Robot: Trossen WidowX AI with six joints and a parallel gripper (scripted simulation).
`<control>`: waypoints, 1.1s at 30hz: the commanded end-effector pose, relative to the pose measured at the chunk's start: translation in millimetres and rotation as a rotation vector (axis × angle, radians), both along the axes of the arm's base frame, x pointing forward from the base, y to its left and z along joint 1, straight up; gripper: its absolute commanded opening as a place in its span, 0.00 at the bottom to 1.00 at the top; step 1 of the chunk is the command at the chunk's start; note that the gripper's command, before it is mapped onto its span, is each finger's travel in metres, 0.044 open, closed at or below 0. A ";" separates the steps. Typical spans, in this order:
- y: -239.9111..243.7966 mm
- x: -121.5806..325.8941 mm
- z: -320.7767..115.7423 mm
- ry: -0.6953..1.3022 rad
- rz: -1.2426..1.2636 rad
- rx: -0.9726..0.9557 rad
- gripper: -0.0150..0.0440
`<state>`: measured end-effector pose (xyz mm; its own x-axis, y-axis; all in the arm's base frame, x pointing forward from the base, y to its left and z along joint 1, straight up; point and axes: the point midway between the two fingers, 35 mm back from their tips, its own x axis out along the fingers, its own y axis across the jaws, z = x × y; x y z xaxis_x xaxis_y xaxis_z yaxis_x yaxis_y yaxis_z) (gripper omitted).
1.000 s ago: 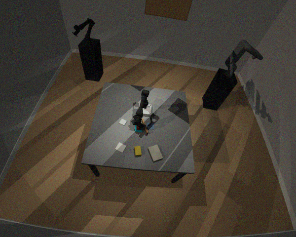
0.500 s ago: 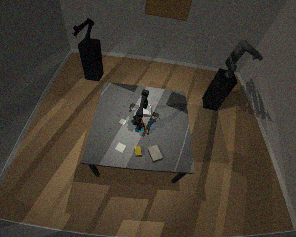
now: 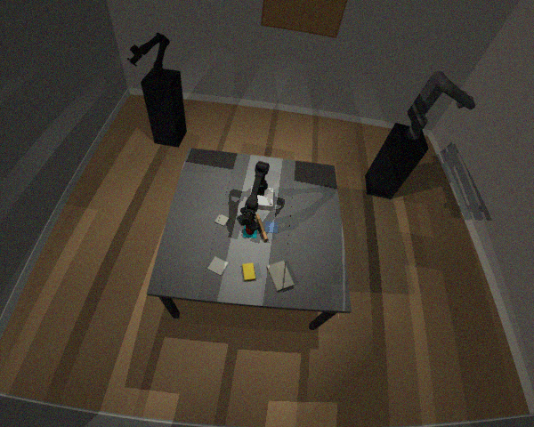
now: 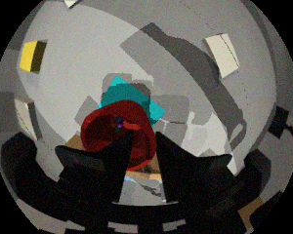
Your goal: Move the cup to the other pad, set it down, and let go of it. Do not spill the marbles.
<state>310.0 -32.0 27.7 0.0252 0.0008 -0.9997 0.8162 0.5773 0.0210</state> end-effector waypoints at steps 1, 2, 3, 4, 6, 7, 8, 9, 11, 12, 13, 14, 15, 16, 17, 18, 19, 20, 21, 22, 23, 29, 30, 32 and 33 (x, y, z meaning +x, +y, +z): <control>-0.2 1.9 6.6 -0.005 0.001 -0.001 0.47; -0.1 1.9 8.3 -0.005 0.001 -0.002 0.47; -0.1 1.9 10.0 -0.005 0.001 -0.002 0.47; -0.1 1.8 11.6 -0.005 0.001 -0.002 0.47; -0.1 1.7 15.0 -0.005 0.001 -0.002 0.47; -0.1 1.6 16.7 -0.004 0.002 -0.002 0.47; 0.0 1.6 18.4 -0.004 0.002 -0.002 0.47; 0.0 1.5 20.1 -0.004 0.002 -0.003 0.47; 0.1 1.3 23.4 -0.004 0.002 -0.003 0.47; 0.1 1.2 25.1 -0.004 0.002 -0.003 0.47; 0.1 1.1 26.8 -0.003 0.003 -0.003 0.47; 0.2 0.9 28.5 -0.003 0.003 -0.003 0.47; 0.2 0.8 30.2 -0.003 0.003 -0.003 0.47; 0.3 0.6 32.0 -0.003 0.003 -0.004 0.47; 0.4 0.5 33.7 -0.003 0.003 -0.004 0.47; 0.4 0.2 35.4 -0.003 0.003 -0.004 0.47; 0.5 0.0 37.1 -0.002 0.003 -0.004 0.47; 0.6 -0.2 38.8 -0.002 0.004 -0.004 0.47; 0.7 -0.5 40.5 -0.002 0.004 -0.004 0.47; 0.8 -0.9 42.2 -0.002 0.004 -0.004 0.47; 1.0 -1.2 43.9 -0.002 0.004 -0.005 0.47; 2.3 -4.0 49.6 -0.001 0.004 -0.005 0.47; 2.5 -4.3 45.2 0.004 0.007 0.000 0.52; 2.5 -4.3 45.2 0.004 0.007 0.000 0.60; 2.5 -4.3 45.2 0.004 0.007 0.000 0.65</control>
